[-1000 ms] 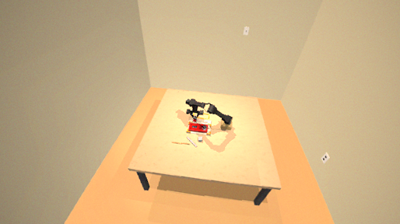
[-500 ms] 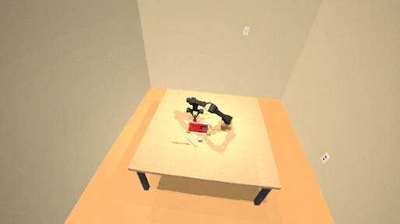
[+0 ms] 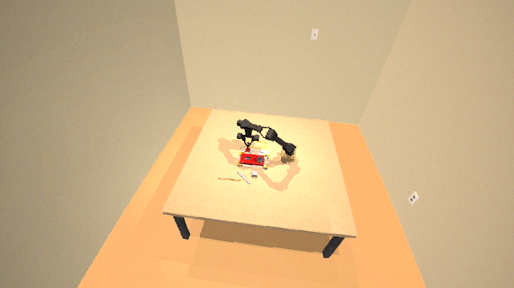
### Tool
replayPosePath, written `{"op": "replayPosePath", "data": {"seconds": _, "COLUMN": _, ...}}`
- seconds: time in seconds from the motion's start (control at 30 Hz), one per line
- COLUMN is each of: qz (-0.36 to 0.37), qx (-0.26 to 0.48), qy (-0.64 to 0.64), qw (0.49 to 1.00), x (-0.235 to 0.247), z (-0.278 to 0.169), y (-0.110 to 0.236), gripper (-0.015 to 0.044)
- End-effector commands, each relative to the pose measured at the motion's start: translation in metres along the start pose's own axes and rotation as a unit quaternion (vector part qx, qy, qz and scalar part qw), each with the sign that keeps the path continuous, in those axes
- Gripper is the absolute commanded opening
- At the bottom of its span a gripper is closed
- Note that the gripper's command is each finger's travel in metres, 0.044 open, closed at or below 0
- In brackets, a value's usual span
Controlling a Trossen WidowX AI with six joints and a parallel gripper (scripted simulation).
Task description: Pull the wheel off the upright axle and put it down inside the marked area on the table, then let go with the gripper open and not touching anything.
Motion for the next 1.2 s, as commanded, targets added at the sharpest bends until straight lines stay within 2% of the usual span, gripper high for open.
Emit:
{"op": "replayPosePath", "data": {"seconds": 0.0, "qz": 0.005, "qx": -0.003, "qy": 0.002, "qw": 1.000, "x": 0.001, "z": 0.001, "y": 0.019, "gripper": 0.0000}}
{"op": "replayPosePath", "data": {"seconds": 0.13, "qz": 0.005, "qx": -0.003, "qy": 0.002, "qw": 1.000, "x": -0.001, "z": -0.001, "y": 0.033, "gripper": 0.0000}}
{"op": "replayPosePath", "data": {"seconds": 0.27, "qz": 0.004, "qx": -0.001, "qy": -0.001, "qw": 1.000, "x": -0.002, "z": 0.005, "y": 0.025, "gripper": 0.0000}}
{"op": "replayPosePath", "data": {"seconds": 0.8, "qz": 0.005, "qx": -0.007, "qy": 0.001, "qw": 1.000, "x": -0.043, "z": 0.107, "y": 0.034, "gripper": 0.0000}}
{"op": "replayPosePath", "data": {"seconds": 1.17, "qz": 0.005, "qx": -0.007, "qy": 0.002, "qw": 1.000, "x": -0.045, "z": 0.111, "y": 0.020, "gripper": 0.0000}}
Point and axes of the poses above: the point midway between the two fingers, 35 mm back from their tips, its own y axis back along the fingers, its own x axis across the jaws, z = x × y, the point moved 5 cm from there along y, back along the fingers, and after that the axes turned 9 degrees about -y, right-handed, at the moved point
